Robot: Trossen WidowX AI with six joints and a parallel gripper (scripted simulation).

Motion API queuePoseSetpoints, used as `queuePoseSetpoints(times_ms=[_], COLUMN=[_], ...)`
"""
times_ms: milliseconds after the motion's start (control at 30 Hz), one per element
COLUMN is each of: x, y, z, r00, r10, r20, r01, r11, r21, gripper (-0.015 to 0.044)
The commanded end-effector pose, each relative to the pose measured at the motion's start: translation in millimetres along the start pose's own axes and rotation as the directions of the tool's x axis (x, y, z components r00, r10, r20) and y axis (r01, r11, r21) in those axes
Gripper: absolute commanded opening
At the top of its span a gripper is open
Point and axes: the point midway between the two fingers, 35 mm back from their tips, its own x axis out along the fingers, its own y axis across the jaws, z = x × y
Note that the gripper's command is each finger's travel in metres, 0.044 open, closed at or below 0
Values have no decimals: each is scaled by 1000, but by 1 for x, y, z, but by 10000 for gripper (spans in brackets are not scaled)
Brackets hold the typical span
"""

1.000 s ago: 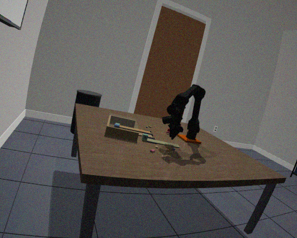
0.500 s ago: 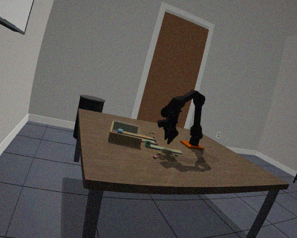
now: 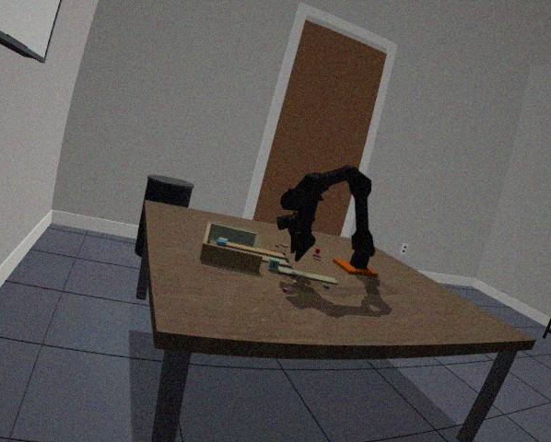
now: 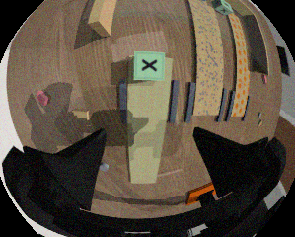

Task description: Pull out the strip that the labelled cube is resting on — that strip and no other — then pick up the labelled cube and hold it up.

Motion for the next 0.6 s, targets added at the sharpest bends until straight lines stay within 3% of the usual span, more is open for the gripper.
queuePoseSetpoints(times_ms=[0, 500, 567], x=[-3, -10, -9], y=[0, 1, 1], z=[16, 61, 61], r00=[1000, 1000, 1000], r10=[5, 5, 5], r20=[0, 3, 3], r01=[-5, -5, -5], r11=[1000, 1000, 1000], r21=[-3, -3, -3], gripper=[440, 440, 387])
